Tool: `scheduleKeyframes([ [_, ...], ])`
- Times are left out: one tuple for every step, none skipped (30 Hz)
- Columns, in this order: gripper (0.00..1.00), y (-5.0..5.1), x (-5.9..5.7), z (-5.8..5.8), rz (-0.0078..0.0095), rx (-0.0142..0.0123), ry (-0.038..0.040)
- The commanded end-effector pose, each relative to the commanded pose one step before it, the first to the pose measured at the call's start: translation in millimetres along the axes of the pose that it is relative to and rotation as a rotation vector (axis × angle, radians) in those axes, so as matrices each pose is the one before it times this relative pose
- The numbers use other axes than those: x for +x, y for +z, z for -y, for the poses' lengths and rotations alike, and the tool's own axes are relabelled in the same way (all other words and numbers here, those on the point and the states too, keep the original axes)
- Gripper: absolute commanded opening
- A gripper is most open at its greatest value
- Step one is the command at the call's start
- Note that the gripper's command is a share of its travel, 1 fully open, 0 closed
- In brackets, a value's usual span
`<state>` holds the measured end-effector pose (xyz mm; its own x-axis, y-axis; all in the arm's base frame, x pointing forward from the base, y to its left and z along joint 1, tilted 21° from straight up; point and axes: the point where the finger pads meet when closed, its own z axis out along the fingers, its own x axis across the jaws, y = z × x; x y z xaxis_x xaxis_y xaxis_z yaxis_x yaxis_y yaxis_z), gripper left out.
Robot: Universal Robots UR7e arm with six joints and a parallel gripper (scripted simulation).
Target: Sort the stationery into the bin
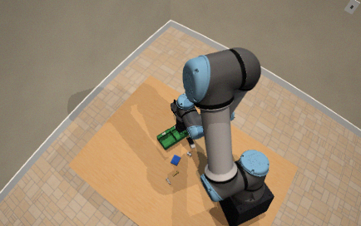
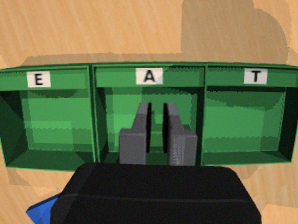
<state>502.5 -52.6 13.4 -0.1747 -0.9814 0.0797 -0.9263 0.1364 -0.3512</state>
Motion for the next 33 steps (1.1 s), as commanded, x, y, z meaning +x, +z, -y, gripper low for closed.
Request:
scheduleKeyframes([
  [0.31,10.75,0.03,0.83,-0.00044,0.00228,-0.00003],
  [0.31,2.67,0.00,0.00,0.00000,0.00000,0.00000],
  [0.31,2.67,0.00,0.00,0.00000,0.00000,0.00000],
  [0.31,2.67,0.00,0.00,0.00000,0.00000,0.00000],
  [0.31,2.67,0.00,0.00,0.00000,0.00000,0.00000],
  [0.31,2.67,0.00,0.00,0.00000,0.00000,0.00000],
  [0.31,2.67,0.00,0.00,0.00000,0.00000,0.00000],
  [0.31,2.67,0.00,0.00,0.00000,0.00000,0.00000],
  [0.31,2.67,0.00,0.00,0.00000,0.00000,0.00000],
  [0.31,2.67,0.00,0.00,0.00000,0.00000,0.00000],
  [0.31,0.74,0.00,0.00,0.00000,0.00000,0.00000],
  [0.31,0.01,0.00,0.00,0.00000,0.00000,0.00000],
  [0.31,0.00,0.00,0.00,0.00000,0.00000,0.00000],
  [0.31,0.00,0.00,0.00,0.00000,0.00000,0.00000],
  [0.31,0.01,0.00,0.00,0.00000,0.00000,0.00000],
  [0.31,0.00,0.00,0.00,0.00000,0.00000,0.00000],
  [0.31,-0.08,0.01,0.02,0.00001,-0.00003,0.00000],
  [0.31,0.03,0.00,-0.01,0.00000,0.00001,0.00000],
  [0.31,0.02,0.00,0.00,0.00000,0.00001,0.00000],
  [0.31,0.01,0.00,0.00,0.00000,0.00000,0.00000],
  [0.31,0.01,0.00,0.00,0.00000,0.00000,0.00000],
  [0.31,0.01,0.00,0.00,0.00000,0.00000,0.00000],
  [0.31,0.00,0.00,0.00,0.00000,0.00000,0.00000],
  [0.31,0.00,0.00,0.00,0.00000,0.00000,0.00000],
  [0.31,-0.01,-0.01,-0.10,0.00007,-0.00033,0.00002],
  [0.31,0.01,0.00,0.02,-0.00001,0.00007,0.00000],
  [0.31,0.01,0.00,0.00,0.00000,0.00001,0.00000],
  [0.31,0.00,0.00,-0.01,0.00000,-0.00002,0.00000],
  [0.31,0.00,0.00,0.00,0.00000,-0.00001,0.00000],
  [0.31,0.00,0.00,0.00,0.00000,0.00000,0.00000],
  [0.31,0.00,0.00,0.00,0.00000,0.00000,0.00000],
  [0.31,0.00,0.00,0.00,0.00000,0.00000,0.00000],
  [0.31,0.00,0.00,0.00,0.00000,0.00000,0.00000],
])
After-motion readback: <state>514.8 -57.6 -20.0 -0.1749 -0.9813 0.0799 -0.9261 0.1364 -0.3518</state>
